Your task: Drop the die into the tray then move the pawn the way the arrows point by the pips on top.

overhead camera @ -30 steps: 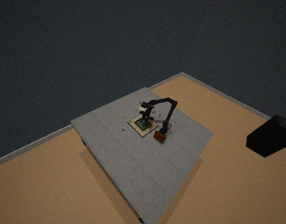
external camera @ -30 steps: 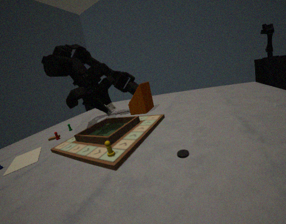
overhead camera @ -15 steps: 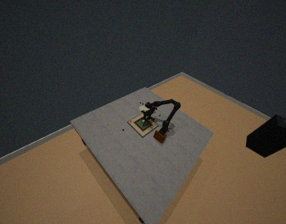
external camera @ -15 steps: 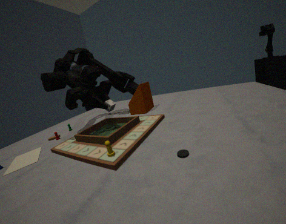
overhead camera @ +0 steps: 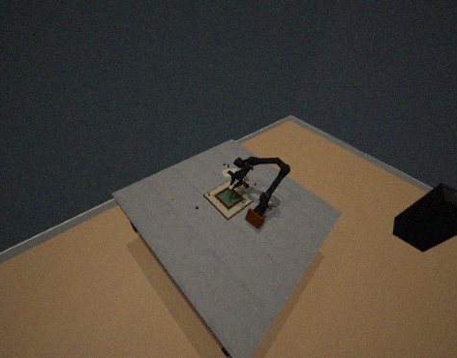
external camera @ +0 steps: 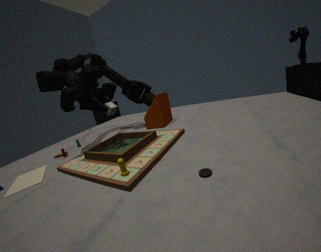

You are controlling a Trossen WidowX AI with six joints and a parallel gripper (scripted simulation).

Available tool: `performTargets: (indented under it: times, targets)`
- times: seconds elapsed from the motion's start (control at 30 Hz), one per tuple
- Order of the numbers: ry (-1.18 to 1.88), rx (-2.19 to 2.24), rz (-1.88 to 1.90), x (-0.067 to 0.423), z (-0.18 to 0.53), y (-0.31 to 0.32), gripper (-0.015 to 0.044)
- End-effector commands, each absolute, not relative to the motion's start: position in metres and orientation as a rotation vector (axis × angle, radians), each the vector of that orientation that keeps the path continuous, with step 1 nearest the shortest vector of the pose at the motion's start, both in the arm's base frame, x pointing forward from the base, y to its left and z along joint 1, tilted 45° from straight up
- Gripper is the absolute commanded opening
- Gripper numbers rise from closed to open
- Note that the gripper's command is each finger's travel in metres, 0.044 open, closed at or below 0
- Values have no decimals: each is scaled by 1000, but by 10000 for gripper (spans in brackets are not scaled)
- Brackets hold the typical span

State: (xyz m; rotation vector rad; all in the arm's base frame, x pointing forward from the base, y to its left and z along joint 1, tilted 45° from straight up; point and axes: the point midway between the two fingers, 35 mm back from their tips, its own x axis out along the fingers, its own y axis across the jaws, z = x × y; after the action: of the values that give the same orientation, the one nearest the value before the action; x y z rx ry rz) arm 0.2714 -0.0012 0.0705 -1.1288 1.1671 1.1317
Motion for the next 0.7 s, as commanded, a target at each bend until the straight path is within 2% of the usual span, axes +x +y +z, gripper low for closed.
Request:
performTargets:
  times: [0.0, 0.27, 0.53, 0.67]
  targets:
    - [1167, -1129, 1132, 271, 70, -1, 0]
    - [1167, -1129, 1132, 271, 70, -1, 0]
    - [1167, -1129, 1132, 271, 70, -1, 210]
    - [1164, -1122, 1135, 273, 96, 25, 315]
